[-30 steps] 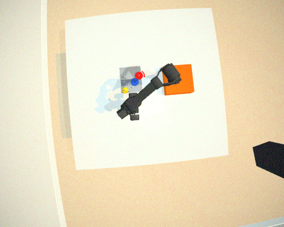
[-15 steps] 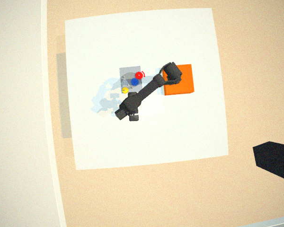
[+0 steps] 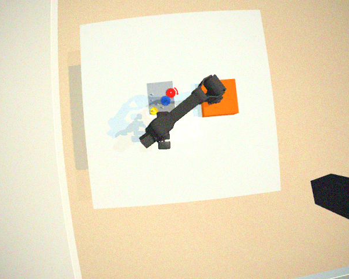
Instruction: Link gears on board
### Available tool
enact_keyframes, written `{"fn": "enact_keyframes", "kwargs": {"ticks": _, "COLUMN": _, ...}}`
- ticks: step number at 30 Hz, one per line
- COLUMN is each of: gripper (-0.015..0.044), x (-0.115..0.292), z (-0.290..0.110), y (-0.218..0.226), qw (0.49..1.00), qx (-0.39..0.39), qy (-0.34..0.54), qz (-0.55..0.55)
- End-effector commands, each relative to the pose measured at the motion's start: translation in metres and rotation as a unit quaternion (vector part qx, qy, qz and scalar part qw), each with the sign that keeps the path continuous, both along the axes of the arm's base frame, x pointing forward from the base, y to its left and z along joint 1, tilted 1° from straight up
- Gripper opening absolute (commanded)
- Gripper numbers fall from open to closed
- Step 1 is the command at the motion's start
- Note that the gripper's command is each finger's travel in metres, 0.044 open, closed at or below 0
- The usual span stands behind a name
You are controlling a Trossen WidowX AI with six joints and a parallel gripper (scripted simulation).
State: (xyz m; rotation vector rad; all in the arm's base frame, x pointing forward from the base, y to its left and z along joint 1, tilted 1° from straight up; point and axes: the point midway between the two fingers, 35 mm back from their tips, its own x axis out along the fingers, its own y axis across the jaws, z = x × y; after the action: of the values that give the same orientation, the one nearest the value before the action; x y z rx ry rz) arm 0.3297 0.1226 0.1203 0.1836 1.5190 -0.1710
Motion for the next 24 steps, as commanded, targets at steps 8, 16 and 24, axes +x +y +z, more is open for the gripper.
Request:
{"fn": "enact_keyframes", "kwargs": {"ticks": 8, "gripper": 0.0000, "x": -0.005, "z": 0.029, "y": -0.001, "qw": 1.000, "qx": 0.001, "qy": -0.001, "qz": -0.006}}
{"fn": "enact_keyframes", "kwargs": {"ticks": 16, "gripper": 0.0000, "x": -0.003, "z": 0.029, "y": -0.009, "qw": 1.000, "qx": 0.001, "qy": -0.001, "qz": -0.007}}
{"fn": "enact_keyframes", "kwargs": {"ticks": 24, "gripper": 0.0000, "x": 0.004, "z": 0.020, "y": -0.029, "qw": 1.000, "qx": 0.000, "qy": -0.001, "qz": -0.007}}
